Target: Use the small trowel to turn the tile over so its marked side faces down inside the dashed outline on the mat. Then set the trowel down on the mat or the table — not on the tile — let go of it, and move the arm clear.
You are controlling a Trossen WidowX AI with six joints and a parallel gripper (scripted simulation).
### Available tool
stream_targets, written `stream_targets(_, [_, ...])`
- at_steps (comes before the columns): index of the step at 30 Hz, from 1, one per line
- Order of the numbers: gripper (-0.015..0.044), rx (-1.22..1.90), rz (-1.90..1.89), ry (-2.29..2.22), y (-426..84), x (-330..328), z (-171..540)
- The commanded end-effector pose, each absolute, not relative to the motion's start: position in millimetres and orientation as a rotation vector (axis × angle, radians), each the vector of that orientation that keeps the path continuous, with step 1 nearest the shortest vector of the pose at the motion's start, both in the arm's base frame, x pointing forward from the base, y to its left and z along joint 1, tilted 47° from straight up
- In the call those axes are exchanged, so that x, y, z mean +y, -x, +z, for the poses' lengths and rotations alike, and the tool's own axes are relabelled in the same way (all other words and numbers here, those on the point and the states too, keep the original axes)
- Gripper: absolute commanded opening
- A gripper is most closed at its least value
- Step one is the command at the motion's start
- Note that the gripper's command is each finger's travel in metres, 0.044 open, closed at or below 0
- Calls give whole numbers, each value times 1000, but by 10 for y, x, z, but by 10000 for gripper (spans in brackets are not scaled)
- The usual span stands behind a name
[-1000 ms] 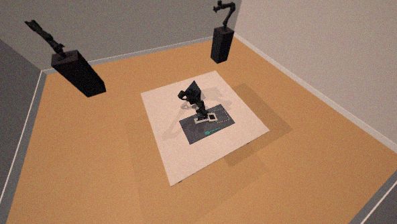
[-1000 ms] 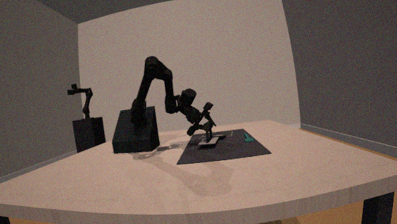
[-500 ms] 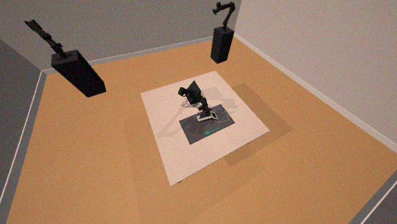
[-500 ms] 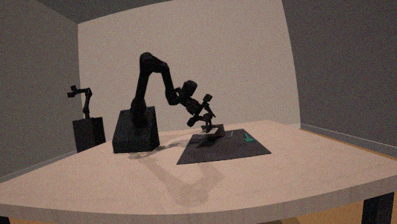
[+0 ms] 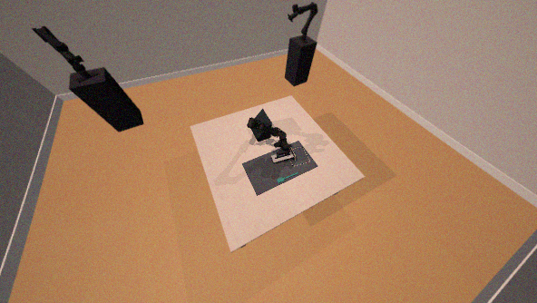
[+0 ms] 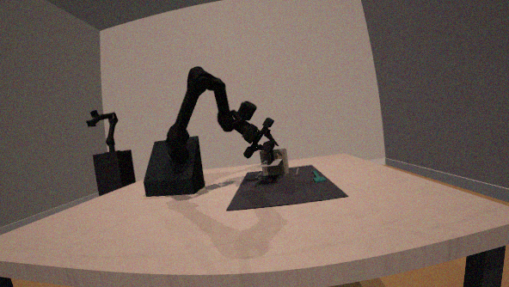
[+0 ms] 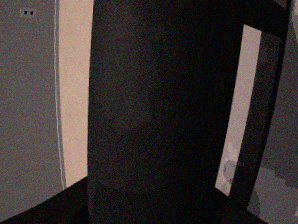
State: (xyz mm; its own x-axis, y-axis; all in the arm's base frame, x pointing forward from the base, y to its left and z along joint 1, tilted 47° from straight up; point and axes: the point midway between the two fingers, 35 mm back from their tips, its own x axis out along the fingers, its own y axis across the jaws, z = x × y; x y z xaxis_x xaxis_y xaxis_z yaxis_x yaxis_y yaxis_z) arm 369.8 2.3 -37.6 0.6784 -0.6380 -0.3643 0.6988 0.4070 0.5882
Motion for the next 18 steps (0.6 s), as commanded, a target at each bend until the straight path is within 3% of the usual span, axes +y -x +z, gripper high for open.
stream_targets(1, [0, 84, -839, -790, -3745, 109, -489])
stream_targets(18, [0, 83, -839, -791, -3789, 155, -787])
